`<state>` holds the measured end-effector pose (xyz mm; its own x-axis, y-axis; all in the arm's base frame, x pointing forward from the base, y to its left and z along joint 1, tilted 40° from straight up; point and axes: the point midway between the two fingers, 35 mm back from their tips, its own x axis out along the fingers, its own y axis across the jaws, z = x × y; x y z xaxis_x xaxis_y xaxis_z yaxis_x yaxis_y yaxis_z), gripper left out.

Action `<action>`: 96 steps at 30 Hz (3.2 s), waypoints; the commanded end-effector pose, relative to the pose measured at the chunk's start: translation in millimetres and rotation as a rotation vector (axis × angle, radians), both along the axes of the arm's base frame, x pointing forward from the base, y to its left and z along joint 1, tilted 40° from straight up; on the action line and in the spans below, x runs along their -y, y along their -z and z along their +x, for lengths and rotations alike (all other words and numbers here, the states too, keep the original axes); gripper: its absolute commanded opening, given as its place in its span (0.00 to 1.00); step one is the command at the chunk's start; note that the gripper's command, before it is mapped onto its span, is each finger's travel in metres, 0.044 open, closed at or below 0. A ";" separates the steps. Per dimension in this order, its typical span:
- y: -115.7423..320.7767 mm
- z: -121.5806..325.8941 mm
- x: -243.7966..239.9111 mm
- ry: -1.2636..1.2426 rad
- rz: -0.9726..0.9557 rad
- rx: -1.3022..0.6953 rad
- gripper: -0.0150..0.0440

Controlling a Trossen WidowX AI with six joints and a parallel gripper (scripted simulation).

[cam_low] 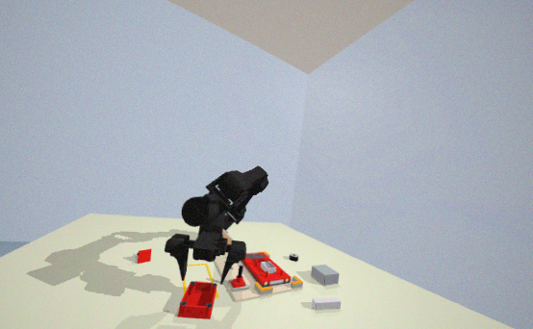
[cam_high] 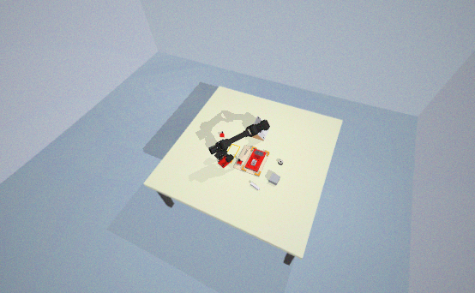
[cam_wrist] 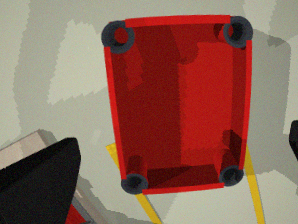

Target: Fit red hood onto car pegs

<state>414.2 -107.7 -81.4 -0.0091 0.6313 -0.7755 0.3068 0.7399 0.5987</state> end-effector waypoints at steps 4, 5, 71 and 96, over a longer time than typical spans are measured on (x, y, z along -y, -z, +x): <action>4.8 -0.6 -3.9 0.004 0.004 -0.003 1.00; 5.4 -0.5 -4.3 0.004 0.004 -0.003 1.00; 27.9 -0.6 -22.7 0.000 0.003 -0.001 0.82; 2.8 -0.5 -1.6 0.000 0.002 -0.002 0.25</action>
